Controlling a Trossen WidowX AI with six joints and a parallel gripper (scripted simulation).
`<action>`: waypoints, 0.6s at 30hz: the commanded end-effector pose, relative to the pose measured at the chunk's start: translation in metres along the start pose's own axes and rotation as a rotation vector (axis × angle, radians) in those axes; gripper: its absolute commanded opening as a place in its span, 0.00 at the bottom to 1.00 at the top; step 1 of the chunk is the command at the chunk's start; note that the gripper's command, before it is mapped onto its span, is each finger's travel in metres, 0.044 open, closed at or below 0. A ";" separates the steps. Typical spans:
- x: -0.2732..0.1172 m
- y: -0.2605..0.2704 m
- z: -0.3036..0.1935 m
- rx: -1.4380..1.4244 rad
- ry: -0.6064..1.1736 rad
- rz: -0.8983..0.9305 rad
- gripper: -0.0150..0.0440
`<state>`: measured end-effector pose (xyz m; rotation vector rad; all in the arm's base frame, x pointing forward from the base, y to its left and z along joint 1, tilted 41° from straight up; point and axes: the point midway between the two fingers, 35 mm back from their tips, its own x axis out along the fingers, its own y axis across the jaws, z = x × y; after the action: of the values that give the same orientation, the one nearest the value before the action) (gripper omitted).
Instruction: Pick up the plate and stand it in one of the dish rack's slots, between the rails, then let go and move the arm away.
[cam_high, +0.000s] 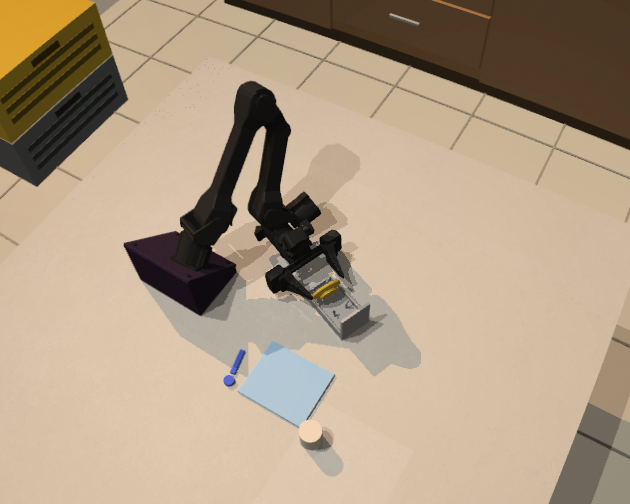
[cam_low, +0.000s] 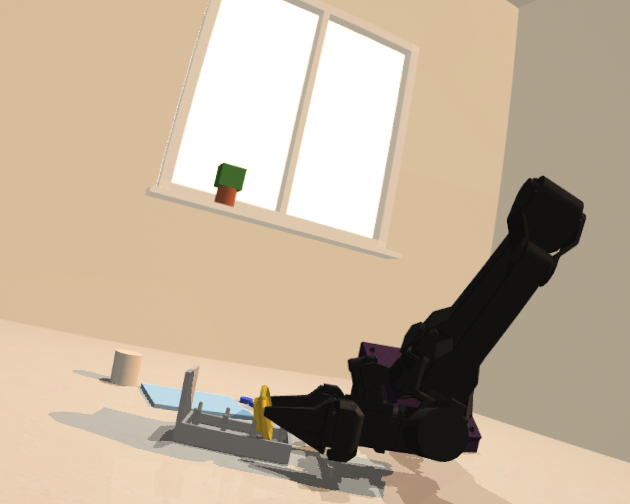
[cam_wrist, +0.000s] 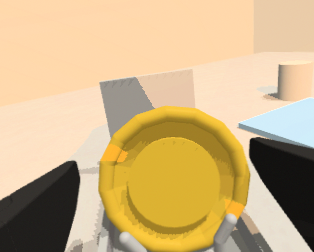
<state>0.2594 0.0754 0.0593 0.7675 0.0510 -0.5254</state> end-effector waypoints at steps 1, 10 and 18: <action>0.001 0.001 0.004 -0.001 0.001 -0.002 0.93; 0.006 0.013 0.062 -0.012 0.010 -0.015 0.93; 0.005 0.015 0.115 -0.033 -0.006 0.001 0.93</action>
<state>0.2584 0.0145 0.1396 0.7475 0.0547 -0.5357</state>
